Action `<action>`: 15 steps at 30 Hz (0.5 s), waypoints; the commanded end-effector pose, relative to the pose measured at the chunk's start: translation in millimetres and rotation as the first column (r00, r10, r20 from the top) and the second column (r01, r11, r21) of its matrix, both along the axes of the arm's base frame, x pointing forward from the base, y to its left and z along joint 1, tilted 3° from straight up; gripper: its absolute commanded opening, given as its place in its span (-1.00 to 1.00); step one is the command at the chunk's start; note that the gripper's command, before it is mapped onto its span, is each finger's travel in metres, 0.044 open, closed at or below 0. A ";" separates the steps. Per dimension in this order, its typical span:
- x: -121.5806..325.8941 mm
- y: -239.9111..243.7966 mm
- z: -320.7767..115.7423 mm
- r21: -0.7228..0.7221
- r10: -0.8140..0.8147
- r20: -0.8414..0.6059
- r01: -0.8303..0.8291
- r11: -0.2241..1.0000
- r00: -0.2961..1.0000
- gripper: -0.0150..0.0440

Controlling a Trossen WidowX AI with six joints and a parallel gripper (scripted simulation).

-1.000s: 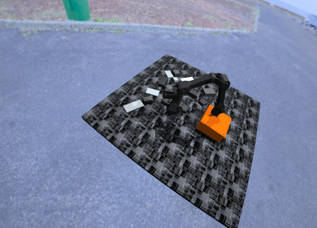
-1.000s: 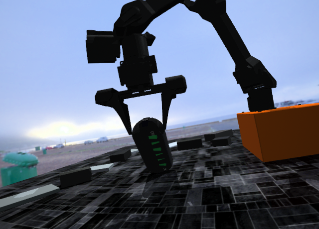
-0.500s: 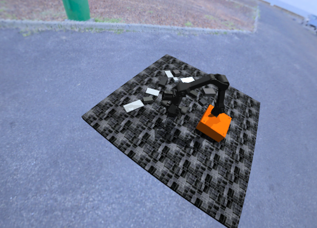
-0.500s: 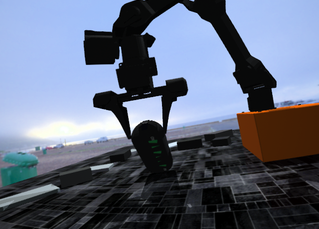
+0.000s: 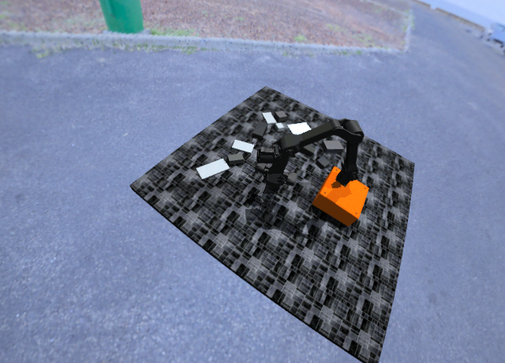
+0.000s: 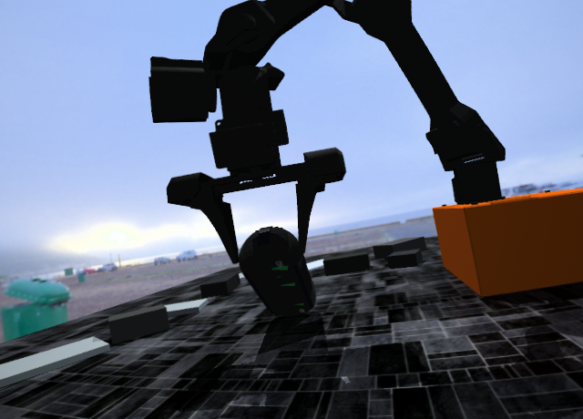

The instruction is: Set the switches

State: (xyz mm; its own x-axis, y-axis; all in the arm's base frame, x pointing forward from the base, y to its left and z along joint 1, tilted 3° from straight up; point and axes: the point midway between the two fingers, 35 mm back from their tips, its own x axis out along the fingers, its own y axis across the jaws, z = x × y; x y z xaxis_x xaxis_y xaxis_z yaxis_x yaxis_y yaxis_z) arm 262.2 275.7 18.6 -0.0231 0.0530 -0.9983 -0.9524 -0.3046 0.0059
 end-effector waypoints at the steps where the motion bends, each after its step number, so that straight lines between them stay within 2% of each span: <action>1: 0.3 -0.9 -7.3 -0.013 -0.011 -0.009 0.011 1.000 1.000 0.65; 15: -1.5 4.2 -16.6 -0.012 -0.011 -0.009 0.011 1.000 1.000 0.65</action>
State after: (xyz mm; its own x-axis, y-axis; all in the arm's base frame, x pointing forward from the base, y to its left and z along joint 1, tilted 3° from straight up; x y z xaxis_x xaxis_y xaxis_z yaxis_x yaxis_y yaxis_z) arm 260.5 282.1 8.2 -0.0250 0.0516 -0.9984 -0.9529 -0.3030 0.0082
